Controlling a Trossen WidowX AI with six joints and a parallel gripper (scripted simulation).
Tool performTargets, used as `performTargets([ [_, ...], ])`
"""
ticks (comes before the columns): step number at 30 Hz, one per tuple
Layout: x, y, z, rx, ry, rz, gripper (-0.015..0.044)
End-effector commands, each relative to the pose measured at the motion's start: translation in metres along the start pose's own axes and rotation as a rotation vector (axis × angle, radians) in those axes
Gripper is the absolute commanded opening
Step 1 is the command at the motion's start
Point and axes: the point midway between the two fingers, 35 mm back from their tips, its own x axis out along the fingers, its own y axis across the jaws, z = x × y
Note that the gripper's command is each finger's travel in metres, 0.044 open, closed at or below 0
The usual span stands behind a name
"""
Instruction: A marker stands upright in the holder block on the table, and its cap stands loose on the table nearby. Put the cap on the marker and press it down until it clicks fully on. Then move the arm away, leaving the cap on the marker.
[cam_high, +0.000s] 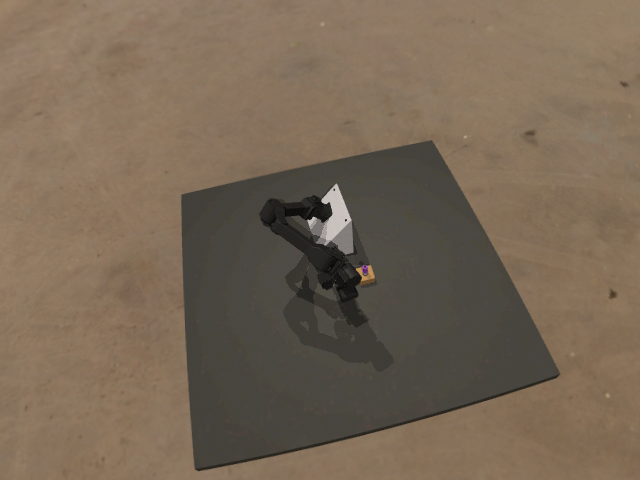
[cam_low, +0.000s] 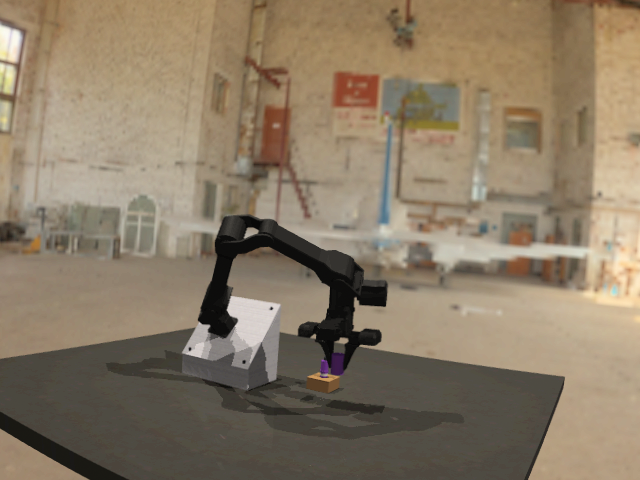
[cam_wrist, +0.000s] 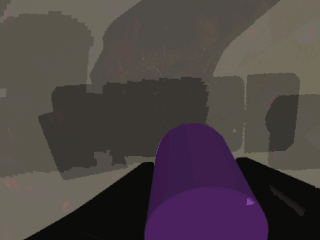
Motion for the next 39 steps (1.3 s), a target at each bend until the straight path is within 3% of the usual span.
performTargets([
  [1,-0.002,-0.008,-0.019,-0.003,0.008,-0.009,0.0],
  [29,-0.023,-0.066,-0.117,-0.001,-0.012,-0.02,0.0],
  [39,-0.019,-0.073,-0.123,0.002,-0.019,-0.021,0.0],
])
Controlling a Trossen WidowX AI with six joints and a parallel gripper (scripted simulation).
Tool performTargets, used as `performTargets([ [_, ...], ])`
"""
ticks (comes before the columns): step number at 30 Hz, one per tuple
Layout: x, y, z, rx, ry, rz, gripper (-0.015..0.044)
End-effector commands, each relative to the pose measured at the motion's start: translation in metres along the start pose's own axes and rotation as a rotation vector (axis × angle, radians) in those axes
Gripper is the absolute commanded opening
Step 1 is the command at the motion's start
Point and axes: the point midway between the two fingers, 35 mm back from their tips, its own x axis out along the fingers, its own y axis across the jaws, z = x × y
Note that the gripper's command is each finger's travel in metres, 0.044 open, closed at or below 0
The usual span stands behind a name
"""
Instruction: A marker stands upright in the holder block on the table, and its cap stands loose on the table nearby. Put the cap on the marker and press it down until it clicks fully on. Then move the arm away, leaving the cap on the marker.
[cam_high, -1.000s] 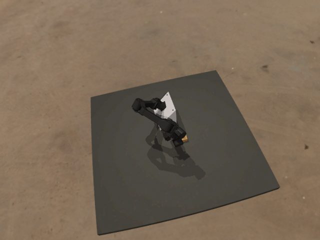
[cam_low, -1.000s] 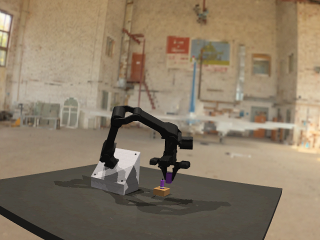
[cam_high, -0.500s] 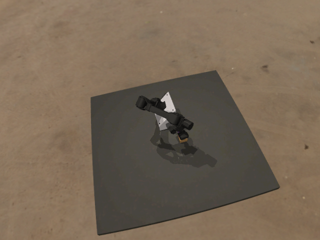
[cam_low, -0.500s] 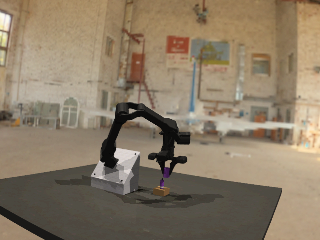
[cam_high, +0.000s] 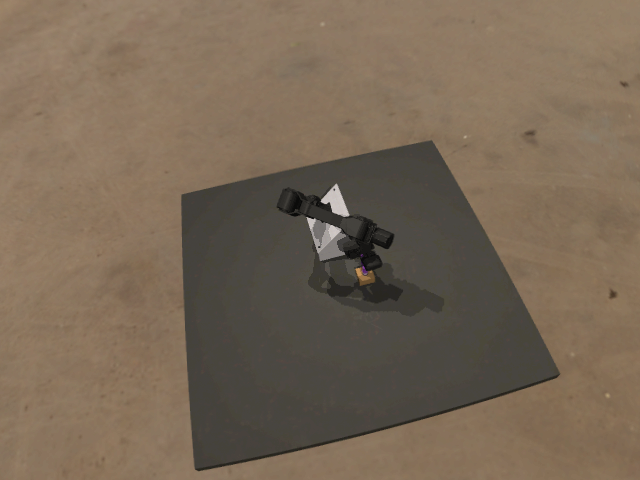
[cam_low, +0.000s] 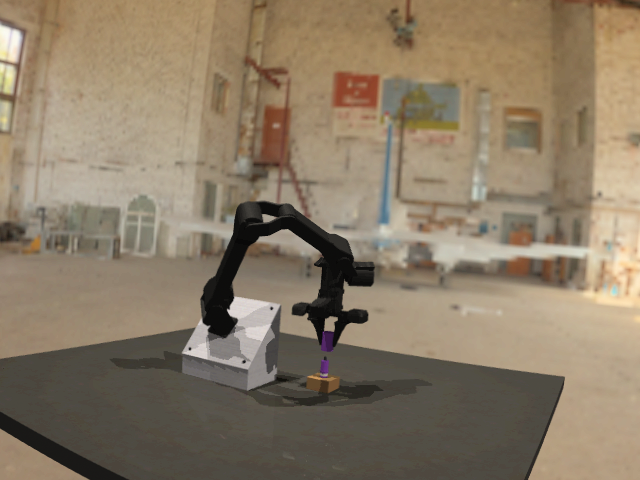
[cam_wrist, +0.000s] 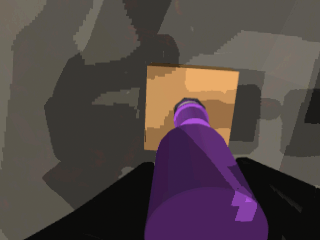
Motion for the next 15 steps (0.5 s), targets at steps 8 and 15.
performTargets([
  [8,0.012,-0.002,-0.001,0.004,-0.002,-0.007,0.0],
  [15,0.023,-0.002,-0.001,0.004,-0.001,-0.007,0.0],
])
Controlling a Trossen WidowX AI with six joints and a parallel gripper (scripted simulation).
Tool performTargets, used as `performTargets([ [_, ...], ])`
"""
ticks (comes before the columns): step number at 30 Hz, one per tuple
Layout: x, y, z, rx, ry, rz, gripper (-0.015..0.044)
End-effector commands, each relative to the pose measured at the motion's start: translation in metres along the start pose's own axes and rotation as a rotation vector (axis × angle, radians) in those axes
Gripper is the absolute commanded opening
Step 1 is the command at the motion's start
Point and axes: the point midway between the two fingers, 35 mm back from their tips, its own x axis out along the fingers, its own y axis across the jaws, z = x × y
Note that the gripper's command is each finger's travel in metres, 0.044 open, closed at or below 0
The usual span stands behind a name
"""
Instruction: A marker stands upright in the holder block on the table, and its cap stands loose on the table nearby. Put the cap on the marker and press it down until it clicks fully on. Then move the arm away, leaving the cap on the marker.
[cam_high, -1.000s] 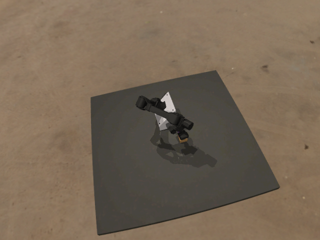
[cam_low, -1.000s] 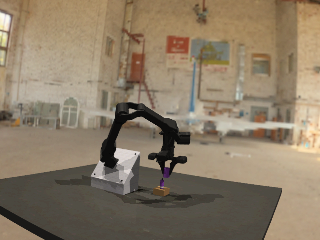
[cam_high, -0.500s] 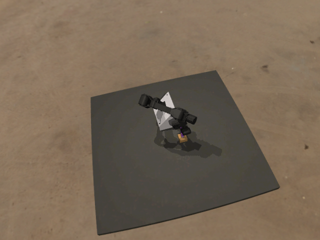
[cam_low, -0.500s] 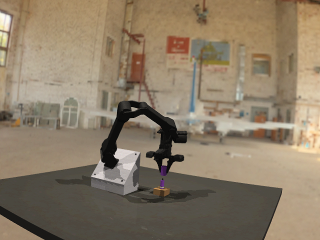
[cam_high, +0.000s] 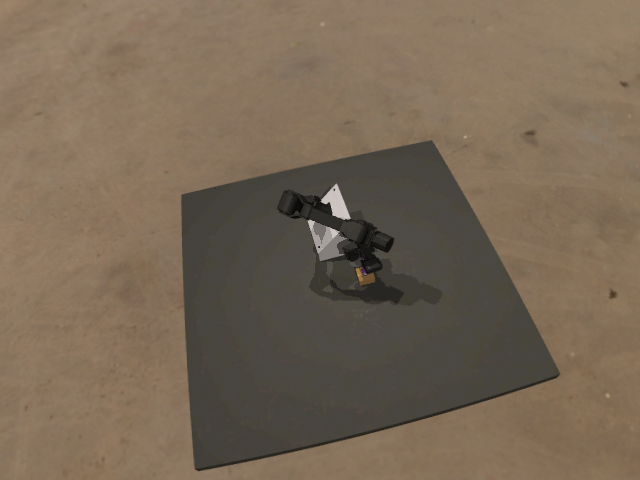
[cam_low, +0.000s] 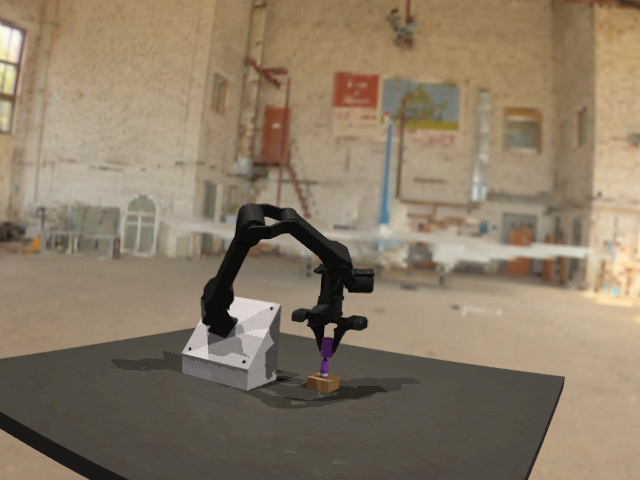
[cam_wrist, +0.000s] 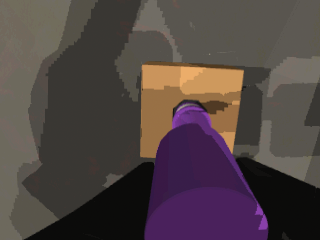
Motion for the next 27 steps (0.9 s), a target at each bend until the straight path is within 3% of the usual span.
performTargets([
  [1,0.008,-0.001,0.001,-0.01,-0.007,-0.003,0.0],
  [27,0.039,-0.003,0.002,-0.009,-0.01,-0.003,0.0],
])
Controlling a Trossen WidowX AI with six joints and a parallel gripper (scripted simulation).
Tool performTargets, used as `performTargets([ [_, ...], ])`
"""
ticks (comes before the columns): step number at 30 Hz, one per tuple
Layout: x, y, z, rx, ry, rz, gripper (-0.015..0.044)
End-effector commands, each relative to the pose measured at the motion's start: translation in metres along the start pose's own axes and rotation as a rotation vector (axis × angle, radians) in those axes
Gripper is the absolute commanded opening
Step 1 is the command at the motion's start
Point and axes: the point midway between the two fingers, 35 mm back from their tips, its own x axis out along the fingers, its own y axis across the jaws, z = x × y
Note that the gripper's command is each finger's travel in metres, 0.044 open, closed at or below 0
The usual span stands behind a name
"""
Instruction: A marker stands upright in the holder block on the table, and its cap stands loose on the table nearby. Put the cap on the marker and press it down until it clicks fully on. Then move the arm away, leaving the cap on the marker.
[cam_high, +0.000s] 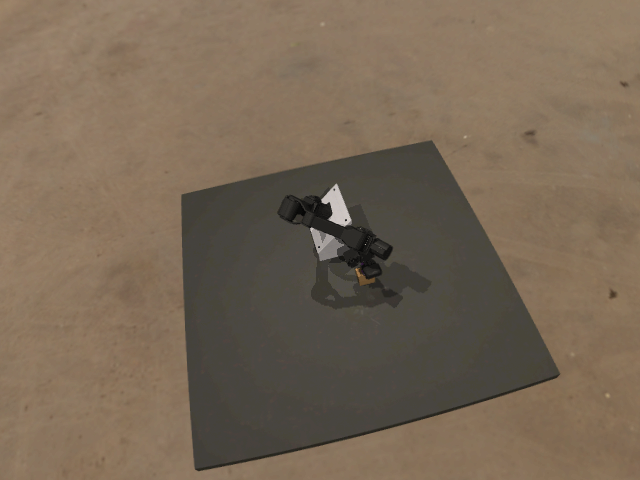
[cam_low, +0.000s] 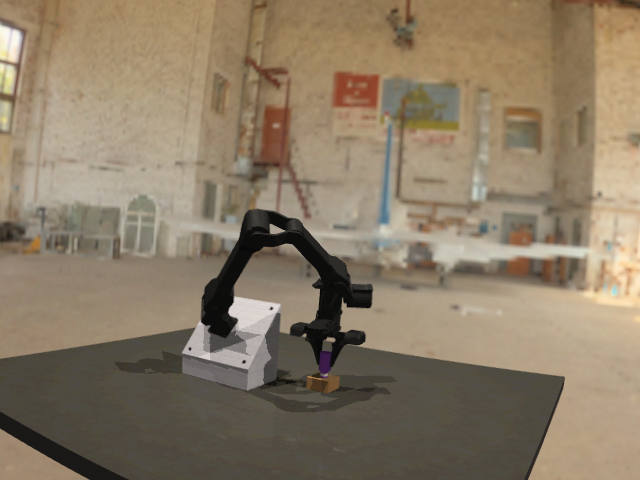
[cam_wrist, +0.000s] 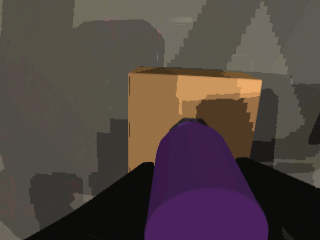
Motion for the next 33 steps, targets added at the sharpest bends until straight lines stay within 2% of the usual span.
performTargets([
  [1,0.002,-0.001,0.001,-0.008,-0.005,0.001,0.0],
  [7,0.002,-0.001,0.001,-0.008,-0.005,0.001,0.0],
  [24,0.001,-0.001,0.0,-0.001,-0.001,-0.001,0.044],
  [26,-0.002,0.0,0.0,-0.001,-0.001,-0.001,0.044],
  [30,-0.061,0.001,-0.001,-0.002,0.003,-0.001,0.044],
  [33,-0.074,-0.001,-0.001,-0.001,0.002,-0.001,0.044],
])
